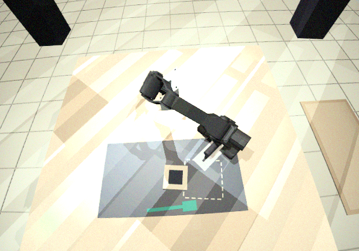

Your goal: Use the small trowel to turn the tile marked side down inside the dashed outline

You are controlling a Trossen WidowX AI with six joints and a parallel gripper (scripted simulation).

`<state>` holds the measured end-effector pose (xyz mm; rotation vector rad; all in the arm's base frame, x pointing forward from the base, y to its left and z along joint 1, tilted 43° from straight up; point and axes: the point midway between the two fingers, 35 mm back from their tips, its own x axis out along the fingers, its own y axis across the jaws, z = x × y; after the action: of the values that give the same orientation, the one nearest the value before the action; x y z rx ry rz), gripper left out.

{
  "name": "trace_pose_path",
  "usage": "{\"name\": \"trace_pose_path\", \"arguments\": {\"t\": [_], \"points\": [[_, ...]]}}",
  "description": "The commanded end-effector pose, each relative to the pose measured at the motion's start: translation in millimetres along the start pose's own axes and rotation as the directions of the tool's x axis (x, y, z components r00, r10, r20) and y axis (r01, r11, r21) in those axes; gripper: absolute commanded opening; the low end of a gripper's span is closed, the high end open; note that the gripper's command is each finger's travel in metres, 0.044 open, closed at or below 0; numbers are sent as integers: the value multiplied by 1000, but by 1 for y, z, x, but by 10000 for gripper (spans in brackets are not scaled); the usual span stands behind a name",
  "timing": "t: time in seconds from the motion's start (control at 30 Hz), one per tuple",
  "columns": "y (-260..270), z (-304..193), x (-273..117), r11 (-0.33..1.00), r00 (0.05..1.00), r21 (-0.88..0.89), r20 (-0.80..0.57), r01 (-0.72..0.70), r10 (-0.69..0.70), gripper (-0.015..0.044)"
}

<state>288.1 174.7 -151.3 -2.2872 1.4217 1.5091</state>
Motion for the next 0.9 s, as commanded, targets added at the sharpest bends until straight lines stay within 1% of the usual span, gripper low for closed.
{"name": "trace_pose_path", "arguments": {"t": [0.0, 0.03, 0.2, 0.23, 0.87], "points": [[2, 0, 6, 1000, 1000, -8, -4, -4, 4, 270], [2, 0, 6, 1000, 1000, -8, -4, -4, 4, 270], [2, 0, 6, 1000, 1000, -8, -4, -4, 4, 139], [2, 0, 6, 1000, 1000, -8, -4, -4, 4, 132], [2, 0, 6, 1000, 1000, -8, -4, -4, 4, 130]]}}
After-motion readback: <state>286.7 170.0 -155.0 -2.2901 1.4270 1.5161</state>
